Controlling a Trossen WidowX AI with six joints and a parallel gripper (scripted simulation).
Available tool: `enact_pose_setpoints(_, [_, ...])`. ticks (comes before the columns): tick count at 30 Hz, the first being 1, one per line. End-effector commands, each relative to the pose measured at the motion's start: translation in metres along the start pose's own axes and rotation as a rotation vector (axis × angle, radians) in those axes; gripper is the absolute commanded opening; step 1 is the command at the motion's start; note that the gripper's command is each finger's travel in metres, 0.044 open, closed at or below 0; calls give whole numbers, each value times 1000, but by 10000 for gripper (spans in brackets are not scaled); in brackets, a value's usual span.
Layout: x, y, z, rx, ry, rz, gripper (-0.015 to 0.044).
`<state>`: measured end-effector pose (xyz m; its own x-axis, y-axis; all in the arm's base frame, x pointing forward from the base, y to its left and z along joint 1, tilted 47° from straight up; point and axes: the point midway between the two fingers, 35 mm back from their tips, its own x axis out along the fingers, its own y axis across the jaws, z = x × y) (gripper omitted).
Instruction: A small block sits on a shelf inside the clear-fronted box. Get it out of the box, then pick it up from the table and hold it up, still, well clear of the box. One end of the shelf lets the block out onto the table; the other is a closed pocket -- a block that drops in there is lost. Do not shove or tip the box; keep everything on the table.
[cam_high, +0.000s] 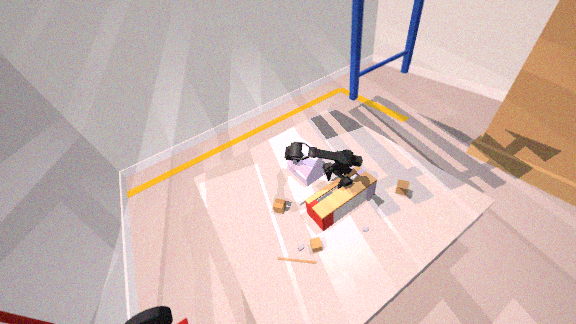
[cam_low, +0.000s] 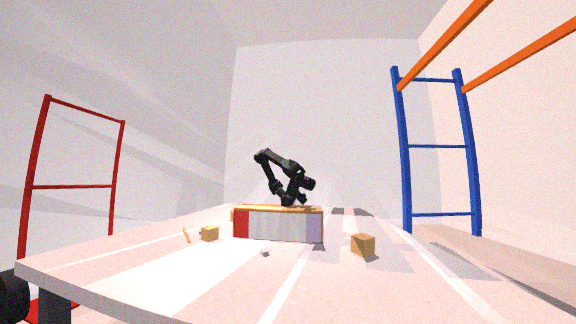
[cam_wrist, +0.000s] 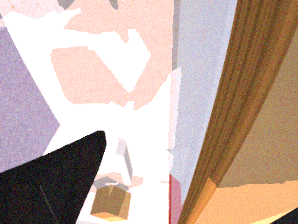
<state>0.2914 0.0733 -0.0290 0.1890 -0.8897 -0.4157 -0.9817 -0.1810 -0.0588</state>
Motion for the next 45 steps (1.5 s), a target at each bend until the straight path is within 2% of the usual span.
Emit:
enact_pose_setpoints(1, [2, 0, -7, 1, 1, 0, 400])
enact_pose_setpoints(45, [25, -1, -69, 0, 5, 0, 400])
